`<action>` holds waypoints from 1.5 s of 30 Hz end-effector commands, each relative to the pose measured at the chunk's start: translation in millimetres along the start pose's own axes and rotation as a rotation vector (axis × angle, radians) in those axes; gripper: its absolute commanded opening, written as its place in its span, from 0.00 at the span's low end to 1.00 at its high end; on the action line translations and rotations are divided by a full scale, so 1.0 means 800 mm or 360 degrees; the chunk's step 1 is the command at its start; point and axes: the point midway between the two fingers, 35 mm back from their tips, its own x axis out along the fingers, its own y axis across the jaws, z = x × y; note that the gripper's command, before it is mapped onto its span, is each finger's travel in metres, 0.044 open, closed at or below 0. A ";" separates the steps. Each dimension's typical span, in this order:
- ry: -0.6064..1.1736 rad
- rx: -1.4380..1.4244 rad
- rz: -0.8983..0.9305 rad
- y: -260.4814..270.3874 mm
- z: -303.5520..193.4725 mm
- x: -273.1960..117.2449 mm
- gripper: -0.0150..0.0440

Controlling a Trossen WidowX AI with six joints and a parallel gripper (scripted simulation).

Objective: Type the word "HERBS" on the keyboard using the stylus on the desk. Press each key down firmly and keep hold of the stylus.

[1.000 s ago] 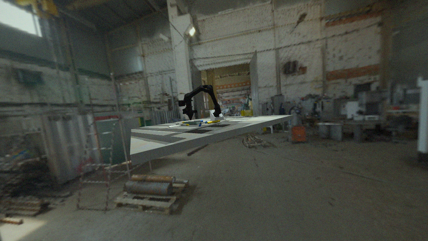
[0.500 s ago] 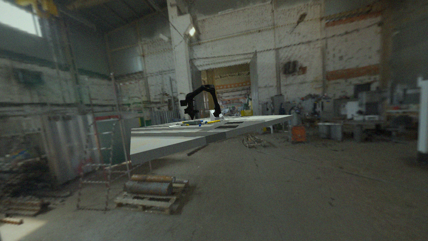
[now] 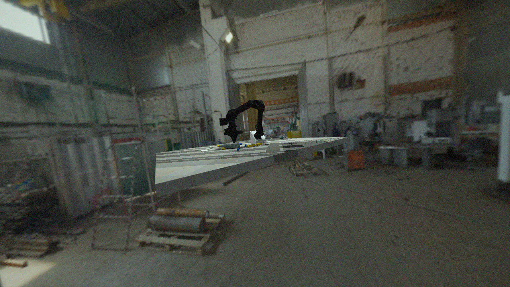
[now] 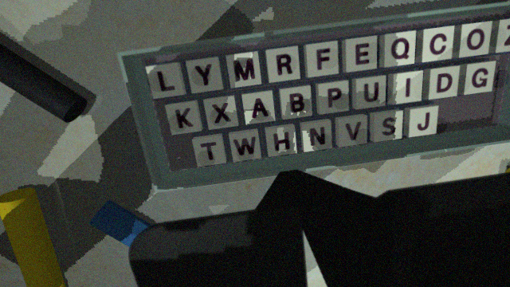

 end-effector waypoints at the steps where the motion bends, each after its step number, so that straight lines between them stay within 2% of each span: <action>1: -0.0001 0.0007 0.0010 0.004 -0.001 0.001 0.25; 5: -0.0001 0.0008 0.0009 0.004 -0.001 -0.002 0.25; 10: 0.0001 0.0009 0.0006 0.003 -0.001 -0.071 0.25; 21: -0.0013 0.0011 0.0006 0.002 0.000 -0.069 0.25; 25: -0.0013 0.0011 0.0006 0.002 0.000 -0.068 0.43; 29: -0.0013 0.0011 0.0007 0.003 0.000 -0.068 0.25; 40: -0.0013 0.0011 0.0006 0.003 0.000 -0.068 0.25; 43: -0.0008 0.0034 0.0004 0.003 0.000 -0.068 0.39; 45: 0.0031 0.0215 -0.0017 0.009 -0.002 -0.064 0.48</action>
